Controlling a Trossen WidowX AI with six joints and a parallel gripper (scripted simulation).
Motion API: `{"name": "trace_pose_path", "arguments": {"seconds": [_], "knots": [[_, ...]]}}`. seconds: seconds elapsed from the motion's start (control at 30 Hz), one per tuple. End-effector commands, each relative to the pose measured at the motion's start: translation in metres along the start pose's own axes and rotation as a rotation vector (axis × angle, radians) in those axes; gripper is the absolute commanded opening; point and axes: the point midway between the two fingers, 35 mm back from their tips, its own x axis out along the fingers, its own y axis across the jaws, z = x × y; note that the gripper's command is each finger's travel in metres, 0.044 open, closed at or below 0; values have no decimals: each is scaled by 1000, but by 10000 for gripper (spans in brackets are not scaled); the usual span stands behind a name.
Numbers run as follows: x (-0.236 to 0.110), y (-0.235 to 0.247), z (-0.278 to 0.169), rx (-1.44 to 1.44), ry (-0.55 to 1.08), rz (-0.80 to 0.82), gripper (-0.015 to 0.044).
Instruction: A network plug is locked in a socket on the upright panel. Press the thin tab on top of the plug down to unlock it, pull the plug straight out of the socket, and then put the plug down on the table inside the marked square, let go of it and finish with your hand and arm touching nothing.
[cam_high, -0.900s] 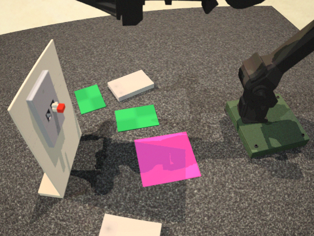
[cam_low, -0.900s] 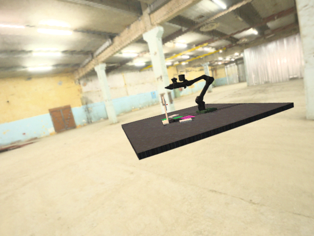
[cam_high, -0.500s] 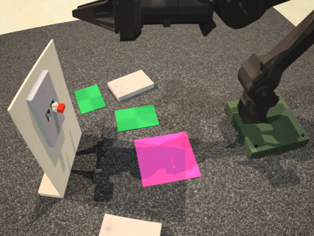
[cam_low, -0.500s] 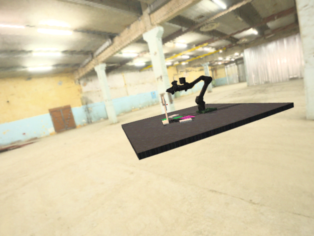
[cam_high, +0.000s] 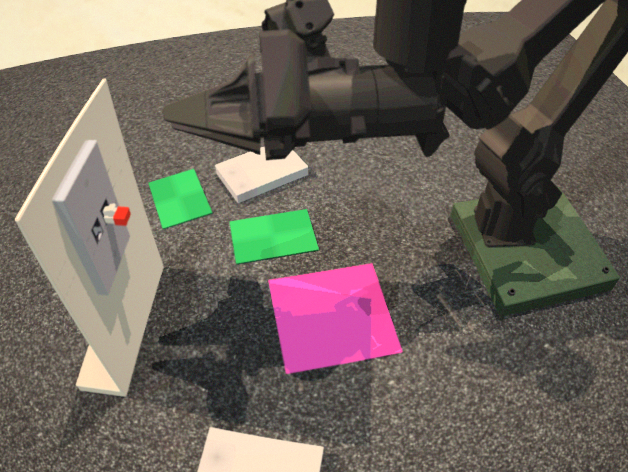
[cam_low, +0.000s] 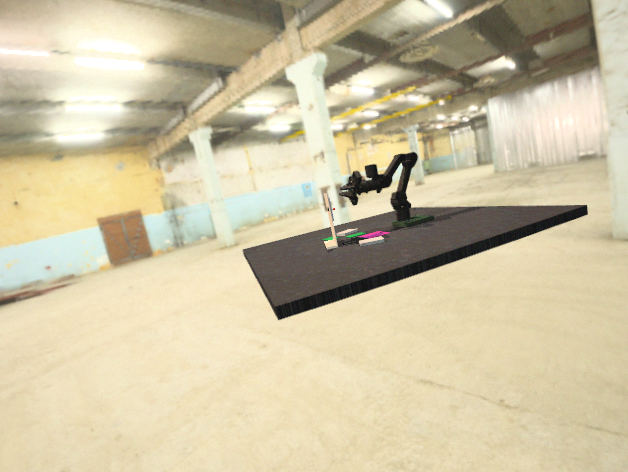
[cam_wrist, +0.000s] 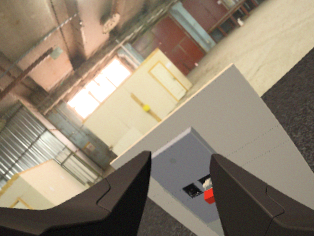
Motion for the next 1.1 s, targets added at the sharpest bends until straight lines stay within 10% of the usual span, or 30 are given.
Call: {"name": "trace_pose_path", "arguments": {"seconds": [0.0,1.07], "knots": [[-7,-3,-17,133,8,3,156],[-38,-22,-81,778,69,8,156]]}}
